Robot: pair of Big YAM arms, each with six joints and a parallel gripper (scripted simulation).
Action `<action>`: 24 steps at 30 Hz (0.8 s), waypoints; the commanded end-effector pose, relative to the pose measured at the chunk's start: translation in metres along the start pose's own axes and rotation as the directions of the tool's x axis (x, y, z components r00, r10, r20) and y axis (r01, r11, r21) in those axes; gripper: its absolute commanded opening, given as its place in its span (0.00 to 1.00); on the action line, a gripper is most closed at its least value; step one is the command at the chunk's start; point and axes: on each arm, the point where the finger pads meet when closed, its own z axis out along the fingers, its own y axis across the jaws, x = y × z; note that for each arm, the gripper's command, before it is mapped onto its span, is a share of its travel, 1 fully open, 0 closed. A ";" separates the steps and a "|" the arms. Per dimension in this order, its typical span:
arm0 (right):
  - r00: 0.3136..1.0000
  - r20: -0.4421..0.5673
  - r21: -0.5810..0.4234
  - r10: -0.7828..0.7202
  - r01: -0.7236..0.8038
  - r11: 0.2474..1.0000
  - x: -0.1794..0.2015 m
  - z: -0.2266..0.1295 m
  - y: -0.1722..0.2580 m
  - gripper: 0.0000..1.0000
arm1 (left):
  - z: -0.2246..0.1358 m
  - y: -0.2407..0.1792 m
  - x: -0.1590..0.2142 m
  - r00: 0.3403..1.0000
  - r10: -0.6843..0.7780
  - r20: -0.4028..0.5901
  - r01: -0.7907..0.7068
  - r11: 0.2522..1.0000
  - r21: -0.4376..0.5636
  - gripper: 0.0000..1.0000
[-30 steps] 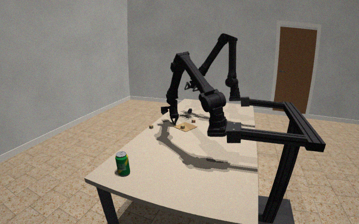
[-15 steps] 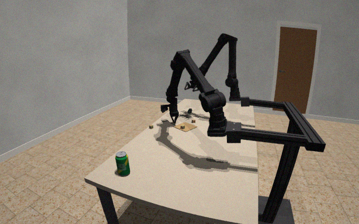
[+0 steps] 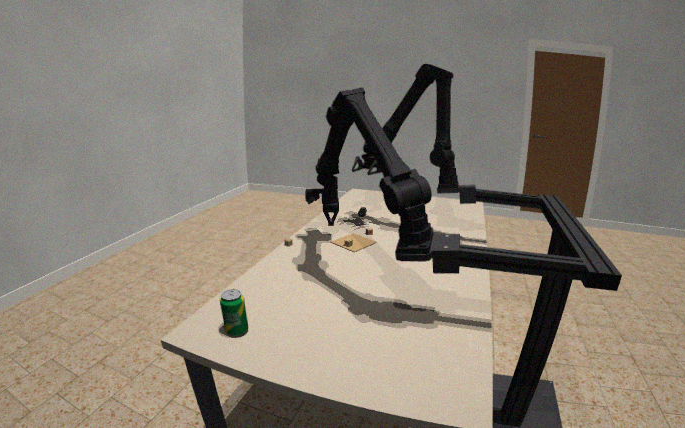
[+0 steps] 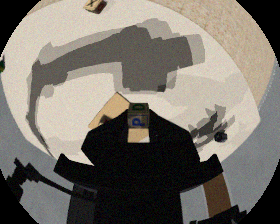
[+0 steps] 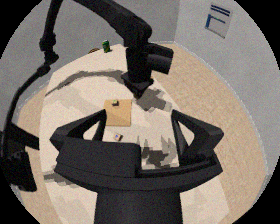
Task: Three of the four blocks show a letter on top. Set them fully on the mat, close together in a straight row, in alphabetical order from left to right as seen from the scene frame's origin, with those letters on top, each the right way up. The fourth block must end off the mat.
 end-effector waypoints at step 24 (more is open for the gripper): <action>1.000 0.008 0.021 0.012 -0.012 1.000 -0.016 0.001 0.006 1.00 | -0.023 0.008 0.051 0.506 0.862 0.038 -0.863 0.506 0.005 0.20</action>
